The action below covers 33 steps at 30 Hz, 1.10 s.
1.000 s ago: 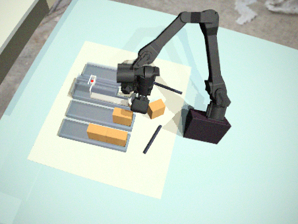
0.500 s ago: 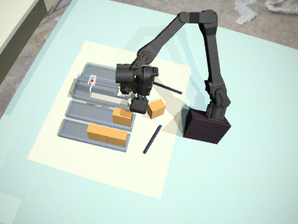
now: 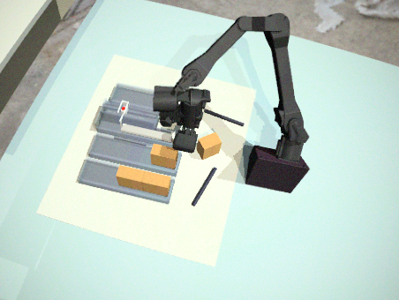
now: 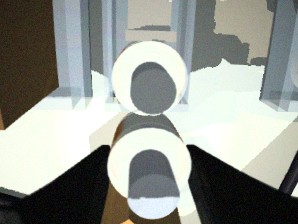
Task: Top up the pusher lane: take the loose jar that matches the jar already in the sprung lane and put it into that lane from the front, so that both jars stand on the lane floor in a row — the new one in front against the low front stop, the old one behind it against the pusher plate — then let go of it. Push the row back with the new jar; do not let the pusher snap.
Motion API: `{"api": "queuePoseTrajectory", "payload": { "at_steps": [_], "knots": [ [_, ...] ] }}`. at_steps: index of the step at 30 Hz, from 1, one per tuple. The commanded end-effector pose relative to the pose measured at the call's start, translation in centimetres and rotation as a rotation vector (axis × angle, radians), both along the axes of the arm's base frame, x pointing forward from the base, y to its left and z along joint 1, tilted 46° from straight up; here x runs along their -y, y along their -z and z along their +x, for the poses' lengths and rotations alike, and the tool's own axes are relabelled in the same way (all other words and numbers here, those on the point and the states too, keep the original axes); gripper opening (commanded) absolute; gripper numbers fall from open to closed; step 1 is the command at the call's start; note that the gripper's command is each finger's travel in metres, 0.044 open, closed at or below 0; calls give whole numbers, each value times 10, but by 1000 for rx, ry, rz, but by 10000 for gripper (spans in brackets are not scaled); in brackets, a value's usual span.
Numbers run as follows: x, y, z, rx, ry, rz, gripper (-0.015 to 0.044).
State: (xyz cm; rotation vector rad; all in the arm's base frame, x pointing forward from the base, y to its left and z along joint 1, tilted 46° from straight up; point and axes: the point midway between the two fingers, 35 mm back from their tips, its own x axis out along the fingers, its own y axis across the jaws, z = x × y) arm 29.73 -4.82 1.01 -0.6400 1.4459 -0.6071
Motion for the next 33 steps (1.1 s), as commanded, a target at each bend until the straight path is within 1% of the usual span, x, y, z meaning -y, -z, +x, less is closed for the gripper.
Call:
{"api": "queuePoseTrajectory", "payload": {
  "at_steps": [1,33],
  "knots": [
    [0,0,6,6,-4,-4,0],
    [0,0,19,7,-4,-4,0]
  ]
}}
